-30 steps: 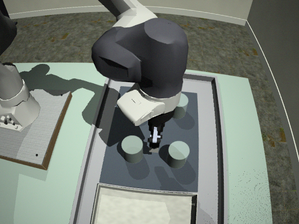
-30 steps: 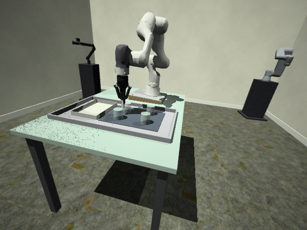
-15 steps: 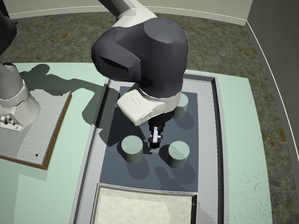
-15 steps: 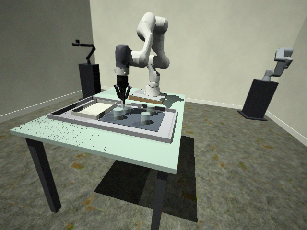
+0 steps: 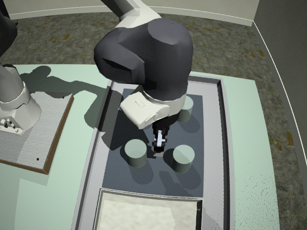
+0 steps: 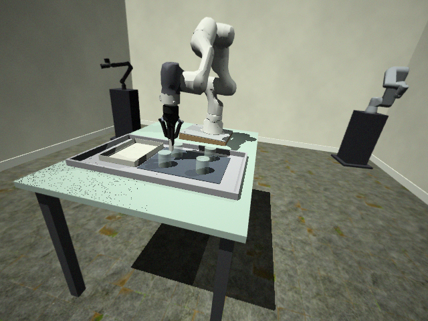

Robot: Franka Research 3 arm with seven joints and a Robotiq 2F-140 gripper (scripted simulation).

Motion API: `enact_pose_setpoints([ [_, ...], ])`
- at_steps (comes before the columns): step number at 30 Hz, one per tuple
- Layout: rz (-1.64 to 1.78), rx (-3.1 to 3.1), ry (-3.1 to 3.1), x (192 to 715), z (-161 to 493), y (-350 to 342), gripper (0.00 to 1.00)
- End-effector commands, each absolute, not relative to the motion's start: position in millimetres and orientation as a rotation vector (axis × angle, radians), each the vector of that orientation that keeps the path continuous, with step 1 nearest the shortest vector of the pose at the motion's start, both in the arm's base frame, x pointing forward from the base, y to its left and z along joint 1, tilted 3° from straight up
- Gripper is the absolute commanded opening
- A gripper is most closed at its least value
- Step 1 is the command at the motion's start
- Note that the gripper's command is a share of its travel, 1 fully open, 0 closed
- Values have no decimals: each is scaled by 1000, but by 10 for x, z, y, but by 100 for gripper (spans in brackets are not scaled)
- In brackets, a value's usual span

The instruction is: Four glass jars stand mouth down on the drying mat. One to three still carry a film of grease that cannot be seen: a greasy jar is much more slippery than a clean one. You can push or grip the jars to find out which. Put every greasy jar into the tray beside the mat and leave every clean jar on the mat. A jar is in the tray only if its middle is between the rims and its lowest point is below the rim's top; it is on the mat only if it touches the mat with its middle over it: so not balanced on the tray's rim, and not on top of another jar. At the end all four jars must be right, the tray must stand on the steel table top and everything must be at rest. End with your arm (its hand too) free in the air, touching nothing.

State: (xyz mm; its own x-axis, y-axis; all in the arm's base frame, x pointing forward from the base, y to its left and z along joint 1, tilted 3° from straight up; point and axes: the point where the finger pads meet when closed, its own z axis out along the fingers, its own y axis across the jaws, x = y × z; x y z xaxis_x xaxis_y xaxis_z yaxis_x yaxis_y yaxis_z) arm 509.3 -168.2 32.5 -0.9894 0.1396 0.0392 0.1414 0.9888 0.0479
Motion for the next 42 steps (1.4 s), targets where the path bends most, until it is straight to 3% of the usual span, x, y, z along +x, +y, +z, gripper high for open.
enact_pose_setpoints([
  [1, -76, -216, -3101, 5096, 334, -1702, 0],
  [34, -76, -216, -3101, 5096, 334, -1702, 0],
  [42, -76, -216, -3101, 5108, 792, -1725, 0],
])
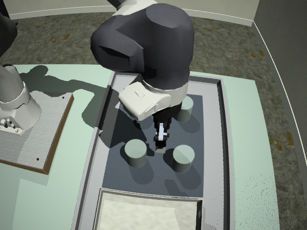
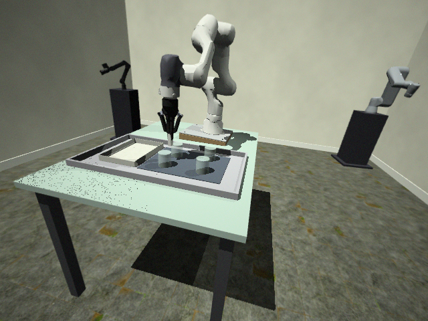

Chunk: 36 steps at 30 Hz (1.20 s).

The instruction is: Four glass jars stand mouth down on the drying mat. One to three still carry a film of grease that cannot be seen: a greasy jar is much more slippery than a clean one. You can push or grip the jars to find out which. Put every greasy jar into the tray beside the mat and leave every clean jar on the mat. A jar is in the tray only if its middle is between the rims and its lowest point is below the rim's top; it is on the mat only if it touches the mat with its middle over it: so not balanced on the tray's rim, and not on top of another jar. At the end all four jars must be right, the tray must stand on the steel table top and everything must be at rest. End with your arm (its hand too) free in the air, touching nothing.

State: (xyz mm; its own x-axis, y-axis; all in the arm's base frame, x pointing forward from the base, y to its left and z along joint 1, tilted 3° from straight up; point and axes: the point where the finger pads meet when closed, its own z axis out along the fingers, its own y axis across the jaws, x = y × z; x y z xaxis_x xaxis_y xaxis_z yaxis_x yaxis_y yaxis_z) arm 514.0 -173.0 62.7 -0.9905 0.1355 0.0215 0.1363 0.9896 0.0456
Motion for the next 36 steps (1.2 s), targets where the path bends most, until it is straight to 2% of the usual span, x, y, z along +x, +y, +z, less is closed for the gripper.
enact_pose_setpoints([
  [1, -76, -216, -3101, 5111, 868, -1729, 0],
  [5, -76, -216, -3101, 5117, 1097, -1741, 0],
  [29, -76, -216, -3101, 5420, 1178, 24, 0],
  [36, -76, -216, -3101, 5443, 1042, 191, 0],
])
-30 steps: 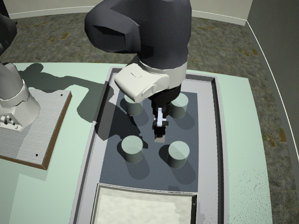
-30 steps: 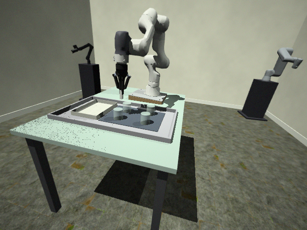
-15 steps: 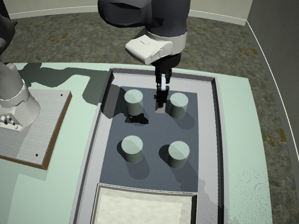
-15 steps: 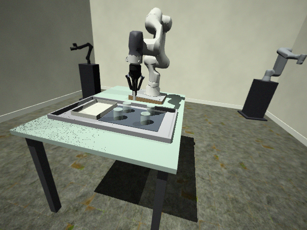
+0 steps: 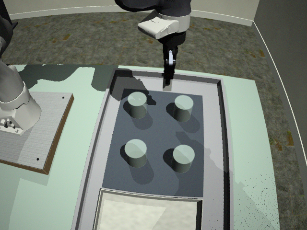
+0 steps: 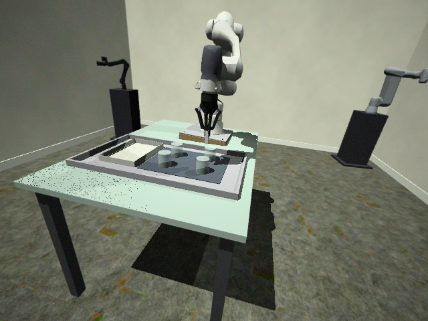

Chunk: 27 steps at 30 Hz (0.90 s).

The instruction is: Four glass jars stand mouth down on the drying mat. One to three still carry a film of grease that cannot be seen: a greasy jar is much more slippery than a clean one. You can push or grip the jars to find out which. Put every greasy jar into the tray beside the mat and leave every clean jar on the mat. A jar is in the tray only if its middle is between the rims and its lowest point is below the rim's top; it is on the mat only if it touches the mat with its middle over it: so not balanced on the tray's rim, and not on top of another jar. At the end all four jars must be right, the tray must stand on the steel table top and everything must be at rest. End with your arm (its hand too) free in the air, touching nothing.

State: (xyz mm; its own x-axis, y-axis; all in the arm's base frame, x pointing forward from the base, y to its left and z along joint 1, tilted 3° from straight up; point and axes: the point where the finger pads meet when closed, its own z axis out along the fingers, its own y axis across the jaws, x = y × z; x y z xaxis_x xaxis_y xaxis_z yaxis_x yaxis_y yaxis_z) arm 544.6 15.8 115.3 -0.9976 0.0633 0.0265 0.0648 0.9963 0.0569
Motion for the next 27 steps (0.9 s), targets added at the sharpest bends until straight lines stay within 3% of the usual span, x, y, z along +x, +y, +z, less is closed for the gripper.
enact_pose_setpoints([
  [1, -76, -216, -3101, 5442, 995, 194, 0],
  [15, -76, -216, -3101, 5426, 423, 223, 0],
  [27, -76, -216, -3101, 5426, 423, 223, 0],
])
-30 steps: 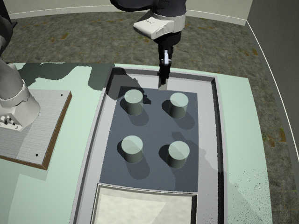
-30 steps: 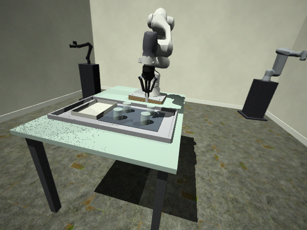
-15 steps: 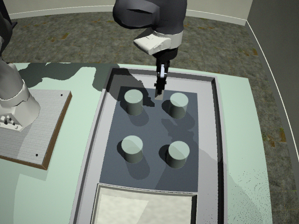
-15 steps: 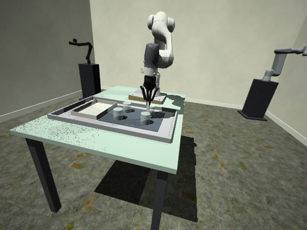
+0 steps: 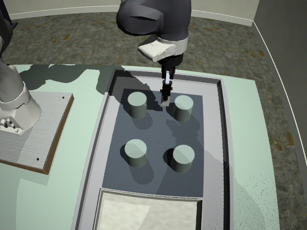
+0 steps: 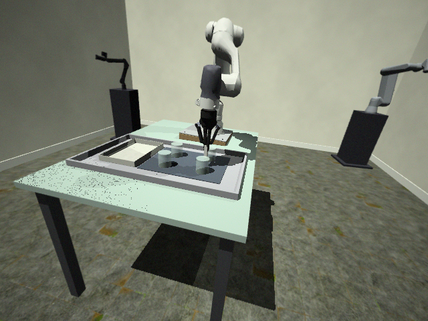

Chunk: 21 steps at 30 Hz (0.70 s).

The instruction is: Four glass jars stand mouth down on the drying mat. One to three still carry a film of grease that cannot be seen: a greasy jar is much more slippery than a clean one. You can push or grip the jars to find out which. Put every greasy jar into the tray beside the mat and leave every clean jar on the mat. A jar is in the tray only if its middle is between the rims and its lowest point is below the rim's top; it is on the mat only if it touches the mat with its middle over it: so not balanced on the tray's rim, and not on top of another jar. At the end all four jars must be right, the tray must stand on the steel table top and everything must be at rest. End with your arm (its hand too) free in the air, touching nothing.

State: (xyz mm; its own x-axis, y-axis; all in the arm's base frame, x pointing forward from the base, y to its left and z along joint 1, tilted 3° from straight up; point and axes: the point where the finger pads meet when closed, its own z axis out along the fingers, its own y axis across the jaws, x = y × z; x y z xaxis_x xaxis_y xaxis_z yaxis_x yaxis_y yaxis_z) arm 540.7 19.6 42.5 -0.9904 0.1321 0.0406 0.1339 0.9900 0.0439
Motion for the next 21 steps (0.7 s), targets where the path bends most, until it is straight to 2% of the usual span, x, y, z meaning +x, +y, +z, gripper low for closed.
enact_pose_setpoints([
  [1, -76, -216, -3101, 5426, 423, 223, 0],
  [21, -76, -216, -3101, 5447, 422, 220, 0],
])
